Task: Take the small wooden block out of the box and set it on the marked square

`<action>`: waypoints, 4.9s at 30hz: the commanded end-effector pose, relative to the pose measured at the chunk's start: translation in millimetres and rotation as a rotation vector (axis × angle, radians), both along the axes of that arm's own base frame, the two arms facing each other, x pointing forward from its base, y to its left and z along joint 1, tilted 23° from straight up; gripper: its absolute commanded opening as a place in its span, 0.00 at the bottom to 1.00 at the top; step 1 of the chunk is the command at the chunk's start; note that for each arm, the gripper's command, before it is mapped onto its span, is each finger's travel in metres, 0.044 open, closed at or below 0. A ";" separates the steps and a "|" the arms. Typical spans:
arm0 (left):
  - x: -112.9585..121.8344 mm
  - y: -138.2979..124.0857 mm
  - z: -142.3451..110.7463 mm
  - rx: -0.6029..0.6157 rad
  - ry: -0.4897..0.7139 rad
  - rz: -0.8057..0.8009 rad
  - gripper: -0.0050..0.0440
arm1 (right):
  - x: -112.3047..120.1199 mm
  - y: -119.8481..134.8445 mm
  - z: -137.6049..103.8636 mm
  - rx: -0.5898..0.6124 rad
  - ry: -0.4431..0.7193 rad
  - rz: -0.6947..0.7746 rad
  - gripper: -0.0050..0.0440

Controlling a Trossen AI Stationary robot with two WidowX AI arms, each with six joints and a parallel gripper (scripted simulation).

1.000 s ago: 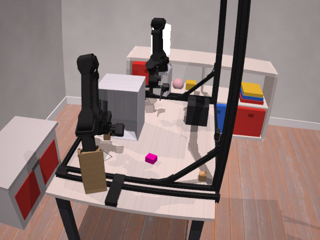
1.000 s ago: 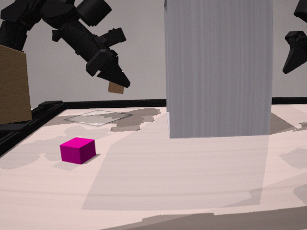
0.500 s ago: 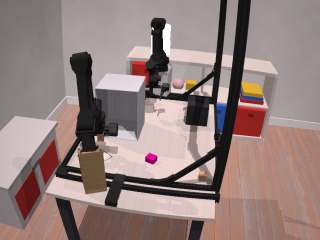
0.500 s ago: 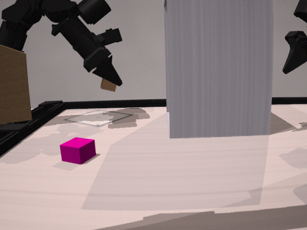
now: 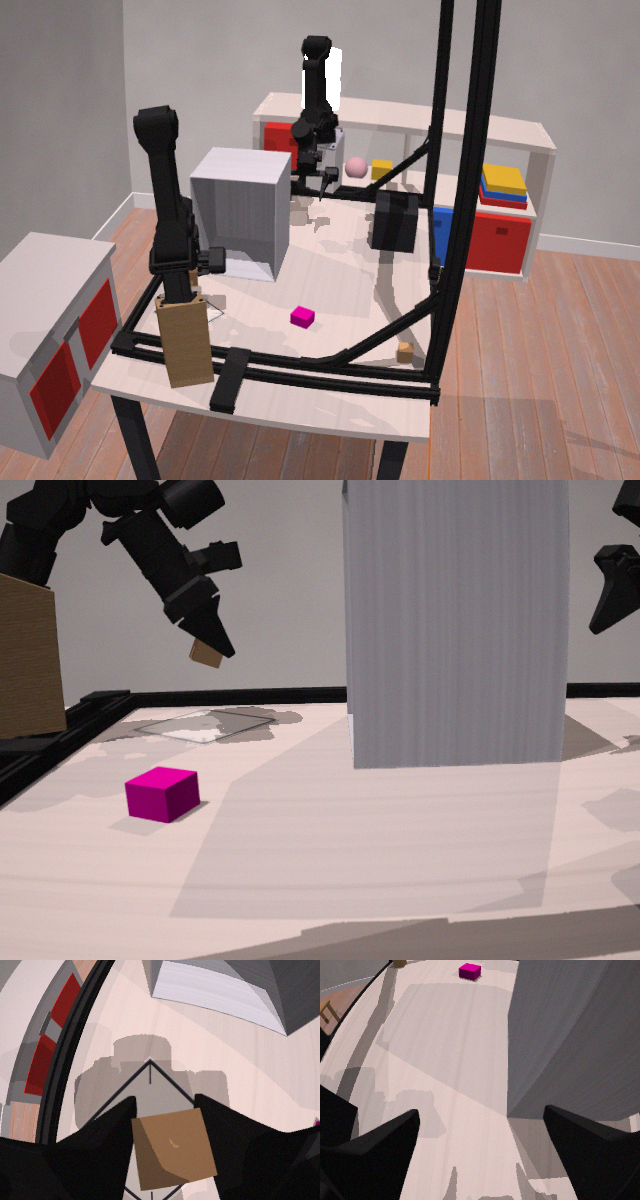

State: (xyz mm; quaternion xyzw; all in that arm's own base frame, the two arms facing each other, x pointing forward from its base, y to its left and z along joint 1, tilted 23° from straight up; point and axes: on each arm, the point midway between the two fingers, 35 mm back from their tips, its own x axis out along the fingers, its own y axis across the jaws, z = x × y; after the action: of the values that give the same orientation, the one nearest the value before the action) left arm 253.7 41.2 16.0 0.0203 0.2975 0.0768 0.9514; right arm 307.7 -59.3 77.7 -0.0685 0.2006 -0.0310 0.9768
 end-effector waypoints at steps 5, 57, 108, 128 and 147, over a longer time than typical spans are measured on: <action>-14.0 7.5 -1.8 -0.028 0.036 0.031 0.10 | -0.2 0.6 -0.6 -0.002 0.002 0.004 0.92; 2.7 18.1 -38.7 -0.032 0.023 0.045 0.10 | -0.2 0.6 -0.6 -0.002 0.002 0.004 0.92; 8.4 22.4 -75.4 -0.034 0.036 0.047 0.44 | -0.2 0.6 -0.6 -0.002 0.002 0.004 0.92; 8.4 22.4 -75.4 -0.034 0.036 0.047 0.92 | -0.2 0.6 -0.6 -0.002 0.002 0.004 0.92; 16.2 22.1 -62.8 -0.030 0.032 0.049 0.92 | -0.2 0.6 -0.6 -0.002 0.002 0.004 0.92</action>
State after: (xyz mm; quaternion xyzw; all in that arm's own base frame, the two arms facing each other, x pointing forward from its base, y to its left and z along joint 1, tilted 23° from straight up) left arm 266.1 63.1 -52.4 -0.0006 0.3149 0.0936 0.9445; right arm 307.6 -59.2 77.5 -0.0686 0.2008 -0.0309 0.9767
